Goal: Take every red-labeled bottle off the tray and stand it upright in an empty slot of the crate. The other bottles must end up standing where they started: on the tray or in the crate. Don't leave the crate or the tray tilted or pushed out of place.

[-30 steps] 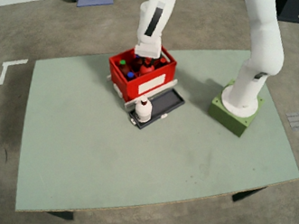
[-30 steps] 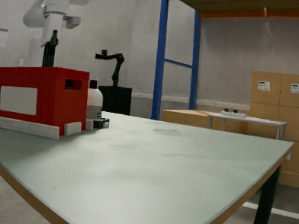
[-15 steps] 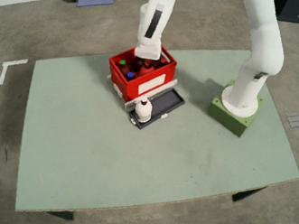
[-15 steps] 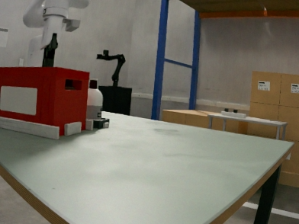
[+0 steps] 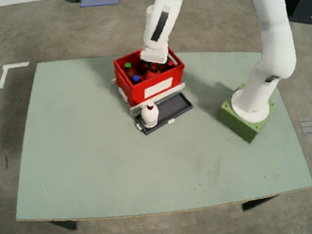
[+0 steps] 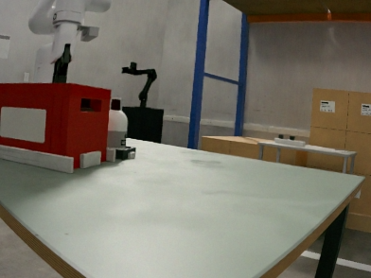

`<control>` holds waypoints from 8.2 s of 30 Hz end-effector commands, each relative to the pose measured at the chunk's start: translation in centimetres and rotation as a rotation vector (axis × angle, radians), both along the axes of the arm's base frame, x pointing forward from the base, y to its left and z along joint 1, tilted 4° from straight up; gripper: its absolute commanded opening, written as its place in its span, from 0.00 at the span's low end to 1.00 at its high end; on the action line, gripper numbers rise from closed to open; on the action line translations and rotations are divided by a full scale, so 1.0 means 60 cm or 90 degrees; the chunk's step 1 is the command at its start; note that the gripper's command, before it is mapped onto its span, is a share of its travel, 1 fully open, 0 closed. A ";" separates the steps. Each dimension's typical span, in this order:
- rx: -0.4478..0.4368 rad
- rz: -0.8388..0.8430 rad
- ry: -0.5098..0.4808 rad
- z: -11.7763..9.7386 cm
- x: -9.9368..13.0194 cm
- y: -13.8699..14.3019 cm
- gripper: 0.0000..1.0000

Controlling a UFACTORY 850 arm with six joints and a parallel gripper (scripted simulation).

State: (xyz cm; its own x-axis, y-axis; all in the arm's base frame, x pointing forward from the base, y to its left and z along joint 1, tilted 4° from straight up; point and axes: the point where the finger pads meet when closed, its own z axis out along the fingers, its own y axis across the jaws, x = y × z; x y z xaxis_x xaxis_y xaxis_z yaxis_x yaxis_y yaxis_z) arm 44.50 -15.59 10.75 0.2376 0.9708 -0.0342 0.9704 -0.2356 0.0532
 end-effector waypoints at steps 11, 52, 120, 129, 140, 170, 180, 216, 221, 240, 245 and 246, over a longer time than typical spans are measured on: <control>0.000 0.000 -0.001 -0.005 0.001 -0.001 0.00; 0.000 0.000 -0.001 -0.009 0.002 -0.001 0.00; 0.000 0.000 -0.001 -0.039 0.003 -0.002 0.00; 0.000 0.000 -0.001 -0.040 0.003 -0.002 0.00; 0.000 0.000 -0.001 -0.041 0.003 -0.002 0.00; 0.000 0.000 -0.001 -0.041 0.003 -0.002 0.66; 0.000 0.000 -0.001 -0.041 0.003 -0.002 0.66; 0.000 0.000 -0.001 0.002 0.001 0.000 0.66; 0.000 0.000 -0.001 0.023 0.000 0.001 0.66; 0.000 0.000 -0.001 0.081 -0.002 0.003 0.66; 0.000 0.000 -0.001 0.092 -0.003 0.004 0.66; 0.000 0.000 -0.001 0.094 -0.003 0.004 0.66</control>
State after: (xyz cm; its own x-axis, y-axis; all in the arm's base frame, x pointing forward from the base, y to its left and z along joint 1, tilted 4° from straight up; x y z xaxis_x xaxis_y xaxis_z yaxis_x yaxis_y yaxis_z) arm 44.28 -15.36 15.91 0.2376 0.9708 -0.0343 0.9704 -0.2356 0.0532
